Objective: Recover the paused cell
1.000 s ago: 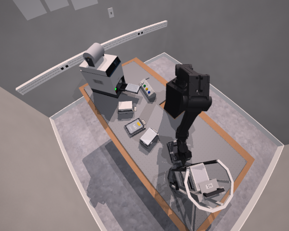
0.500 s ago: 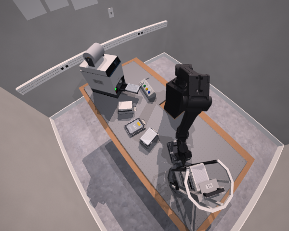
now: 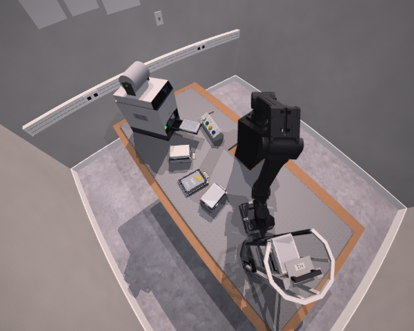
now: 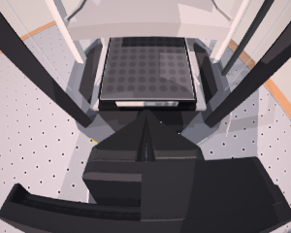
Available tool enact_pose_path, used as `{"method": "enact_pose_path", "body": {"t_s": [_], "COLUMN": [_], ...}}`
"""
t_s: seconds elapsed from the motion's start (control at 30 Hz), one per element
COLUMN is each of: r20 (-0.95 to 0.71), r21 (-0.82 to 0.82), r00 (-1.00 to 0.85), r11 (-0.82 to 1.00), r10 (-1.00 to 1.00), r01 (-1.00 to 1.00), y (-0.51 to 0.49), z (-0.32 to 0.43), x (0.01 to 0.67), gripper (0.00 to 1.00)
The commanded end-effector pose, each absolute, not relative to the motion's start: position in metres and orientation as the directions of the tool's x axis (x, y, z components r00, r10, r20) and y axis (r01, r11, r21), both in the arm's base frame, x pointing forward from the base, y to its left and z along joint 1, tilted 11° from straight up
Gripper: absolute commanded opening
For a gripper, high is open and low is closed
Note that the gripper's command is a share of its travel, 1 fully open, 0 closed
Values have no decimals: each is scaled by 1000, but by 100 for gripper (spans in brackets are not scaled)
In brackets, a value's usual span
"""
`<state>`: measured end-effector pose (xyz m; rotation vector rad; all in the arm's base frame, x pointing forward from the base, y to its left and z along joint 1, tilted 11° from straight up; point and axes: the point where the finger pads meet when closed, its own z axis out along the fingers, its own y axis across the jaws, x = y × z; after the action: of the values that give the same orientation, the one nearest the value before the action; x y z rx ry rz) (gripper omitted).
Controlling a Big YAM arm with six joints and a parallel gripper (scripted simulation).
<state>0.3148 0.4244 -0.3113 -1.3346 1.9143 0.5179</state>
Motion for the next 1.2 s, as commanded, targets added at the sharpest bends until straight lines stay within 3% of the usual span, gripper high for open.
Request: {"method": "enact_pose_path", "body": {"t_s": [0.0,1.17], "r20": [-801,-795], "r21": [-99,-107], "r00": [-149,-153], "r11": [373,384], "r10": [-580,-588], "r01": [-922,-917], "y": [457,409], "z": [-285,-281], "x": [329,319], "gripper": [0,0]}}
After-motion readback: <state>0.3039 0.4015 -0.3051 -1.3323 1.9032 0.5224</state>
